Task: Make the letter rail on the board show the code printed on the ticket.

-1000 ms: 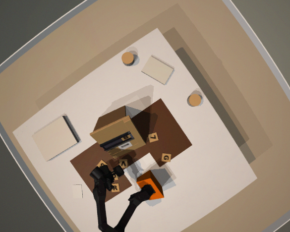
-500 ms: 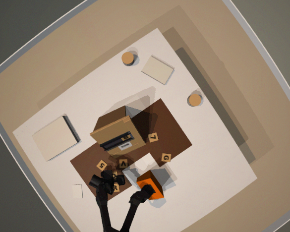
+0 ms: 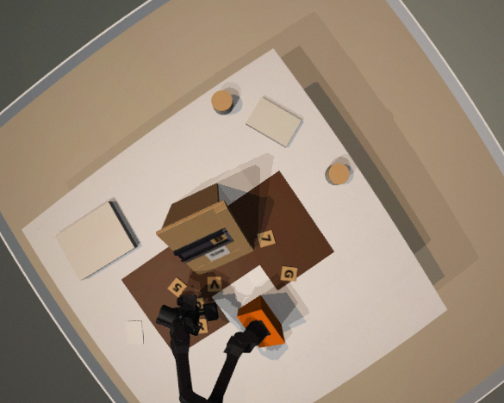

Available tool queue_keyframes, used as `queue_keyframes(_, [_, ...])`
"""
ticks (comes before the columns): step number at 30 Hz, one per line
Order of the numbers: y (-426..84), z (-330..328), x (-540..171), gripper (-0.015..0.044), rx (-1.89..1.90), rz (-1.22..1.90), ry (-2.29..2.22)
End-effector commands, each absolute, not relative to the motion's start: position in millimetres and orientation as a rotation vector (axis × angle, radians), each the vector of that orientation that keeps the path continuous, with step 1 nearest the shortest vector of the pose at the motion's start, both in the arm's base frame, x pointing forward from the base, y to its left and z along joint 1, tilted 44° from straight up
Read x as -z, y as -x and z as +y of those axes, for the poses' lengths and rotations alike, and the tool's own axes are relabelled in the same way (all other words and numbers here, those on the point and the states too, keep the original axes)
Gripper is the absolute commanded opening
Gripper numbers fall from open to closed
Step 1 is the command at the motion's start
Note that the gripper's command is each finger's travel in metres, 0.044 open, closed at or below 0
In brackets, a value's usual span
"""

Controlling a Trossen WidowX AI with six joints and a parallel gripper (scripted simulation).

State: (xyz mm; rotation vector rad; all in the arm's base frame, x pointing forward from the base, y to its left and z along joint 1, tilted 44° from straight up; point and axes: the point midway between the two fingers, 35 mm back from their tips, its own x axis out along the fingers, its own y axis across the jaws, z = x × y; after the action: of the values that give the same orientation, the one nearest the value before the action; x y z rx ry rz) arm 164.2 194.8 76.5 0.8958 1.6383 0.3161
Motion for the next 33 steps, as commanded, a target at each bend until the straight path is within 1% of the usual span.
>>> queue_keyframes(1, [-162.5, 200.6, -66.5, 0.034, -0.304, 1.645, -0.899])
queue_keyframes(33, [-161.9, 214.5, -52.9, 0.034, -0.304, 1.646, -0.9])
